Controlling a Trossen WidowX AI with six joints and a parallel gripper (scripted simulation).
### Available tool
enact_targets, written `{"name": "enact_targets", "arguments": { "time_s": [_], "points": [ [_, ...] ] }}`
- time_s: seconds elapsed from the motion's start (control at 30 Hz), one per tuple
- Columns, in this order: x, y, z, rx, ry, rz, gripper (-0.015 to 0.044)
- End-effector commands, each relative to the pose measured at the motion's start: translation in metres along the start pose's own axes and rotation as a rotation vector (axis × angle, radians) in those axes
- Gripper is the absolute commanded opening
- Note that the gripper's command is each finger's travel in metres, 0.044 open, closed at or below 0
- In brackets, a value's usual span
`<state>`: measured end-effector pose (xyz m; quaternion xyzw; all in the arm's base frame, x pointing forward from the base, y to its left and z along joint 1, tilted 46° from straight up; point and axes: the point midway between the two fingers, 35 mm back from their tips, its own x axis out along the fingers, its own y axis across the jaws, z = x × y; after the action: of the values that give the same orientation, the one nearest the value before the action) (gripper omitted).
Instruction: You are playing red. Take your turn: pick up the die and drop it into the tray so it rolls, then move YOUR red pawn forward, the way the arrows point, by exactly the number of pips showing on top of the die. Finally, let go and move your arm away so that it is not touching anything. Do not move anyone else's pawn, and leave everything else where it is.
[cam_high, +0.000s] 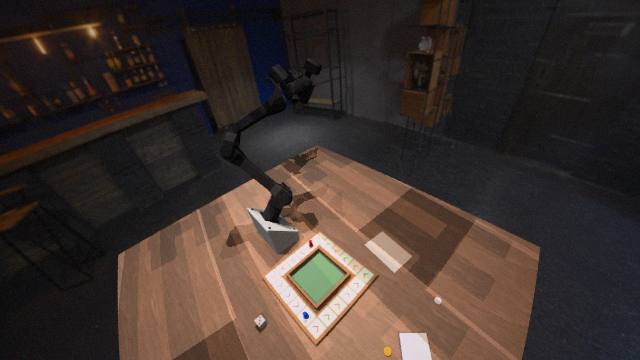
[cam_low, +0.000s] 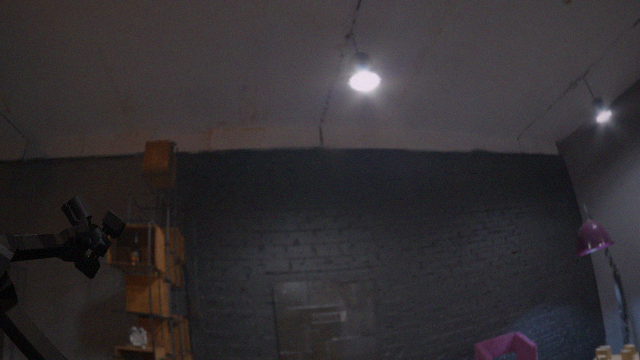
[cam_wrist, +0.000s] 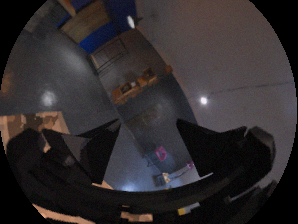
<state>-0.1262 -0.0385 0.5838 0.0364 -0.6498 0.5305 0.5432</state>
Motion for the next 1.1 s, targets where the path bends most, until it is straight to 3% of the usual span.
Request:
{"name": "enact_targets", "arguments": {
  "time_s": [0.0,0.13,0.33,0.5,0.73,1.07],
  "points": [
    [0.001,0.000,-0.003,0.000,0.007,0.001,0.0374],
    [0.022,0.002,-0.056,0.003,0.158,0.011,0.0275],
    [0.037,0.000,-0.157,0.014,0.430,0.018,0.0275],
    [0.027,-0.008,-0.243,0.025,0.658,0.012,0.0275],
    [-0.024,-0.024,-0.349,0.057,0.970,-0.024,0.0275],
    [-0.125,-0.042,-0.455,0.141,1.338,-0.046,0.0275]
  ]
}}
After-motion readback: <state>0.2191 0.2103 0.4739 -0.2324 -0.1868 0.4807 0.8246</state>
